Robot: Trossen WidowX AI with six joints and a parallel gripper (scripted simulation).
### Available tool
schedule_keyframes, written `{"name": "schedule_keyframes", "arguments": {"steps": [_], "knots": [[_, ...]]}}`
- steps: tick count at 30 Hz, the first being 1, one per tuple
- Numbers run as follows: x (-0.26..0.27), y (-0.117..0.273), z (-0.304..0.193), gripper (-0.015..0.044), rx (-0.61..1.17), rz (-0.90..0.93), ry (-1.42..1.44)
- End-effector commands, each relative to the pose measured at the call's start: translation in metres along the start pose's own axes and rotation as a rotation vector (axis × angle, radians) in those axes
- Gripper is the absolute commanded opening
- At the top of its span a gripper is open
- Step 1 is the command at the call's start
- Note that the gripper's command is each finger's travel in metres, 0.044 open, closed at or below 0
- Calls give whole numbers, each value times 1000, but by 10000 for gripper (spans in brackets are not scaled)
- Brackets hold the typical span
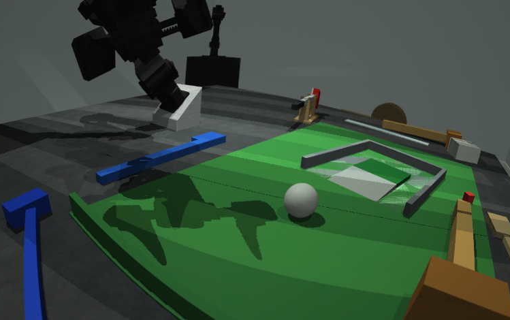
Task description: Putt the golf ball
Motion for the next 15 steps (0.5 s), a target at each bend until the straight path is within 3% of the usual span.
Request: {"name": "schedule_keyframes", "arguments": {"steps": [1,8,15], "knots": [[2,-1,-1,426,7,8,1],[89,-30,-32,440,246,347,65],[194,-18,-59,440,456,743,236]]}}
Point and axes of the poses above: the point midway between the two fingers, 35 mm back from their tips, its own y axis back along the fingers, its own x axis across the jaws, z = x × y, the point moved 4 cm from there along y, back along the fingers, and after that the axes turned 11 degrees about y, right-handed, at the moved point
